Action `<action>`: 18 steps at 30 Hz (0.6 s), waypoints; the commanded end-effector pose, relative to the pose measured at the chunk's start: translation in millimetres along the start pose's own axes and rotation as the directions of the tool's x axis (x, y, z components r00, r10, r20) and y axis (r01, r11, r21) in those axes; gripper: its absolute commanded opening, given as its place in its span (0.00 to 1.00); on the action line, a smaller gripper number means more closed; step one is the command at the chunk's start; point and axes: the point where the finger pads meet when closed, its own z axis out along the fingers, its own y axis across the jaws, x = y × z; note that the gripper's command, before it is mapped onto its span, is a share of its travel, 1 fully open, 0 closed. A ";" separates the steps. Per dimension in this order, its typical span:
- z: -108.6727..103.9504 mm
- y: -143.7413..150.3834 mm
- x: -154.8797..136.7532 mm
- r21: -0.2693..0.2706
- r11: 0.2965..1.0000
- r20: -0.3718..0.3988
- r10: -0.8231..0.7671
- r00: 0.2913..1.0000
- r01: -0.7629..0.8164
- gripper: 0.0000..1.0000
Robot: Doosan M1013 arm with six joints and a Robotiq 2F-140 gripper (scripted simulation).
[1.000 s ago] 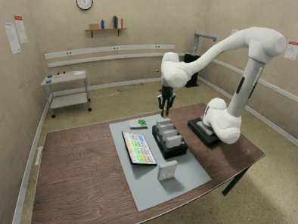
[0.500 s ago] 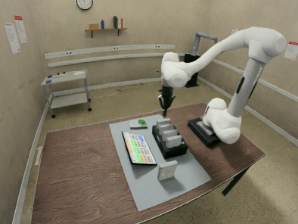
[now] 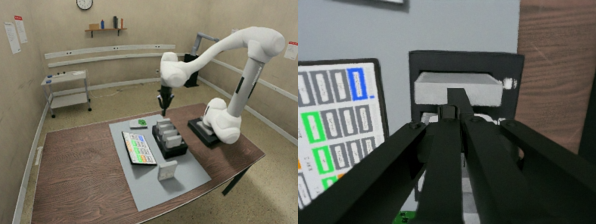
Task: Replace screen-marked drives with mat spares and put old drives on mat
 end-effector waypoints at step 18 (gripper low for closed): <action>-1.7 -155.6 162.6 -0.021 0.590 -0.026 -0.807 0.589 0.807 0.10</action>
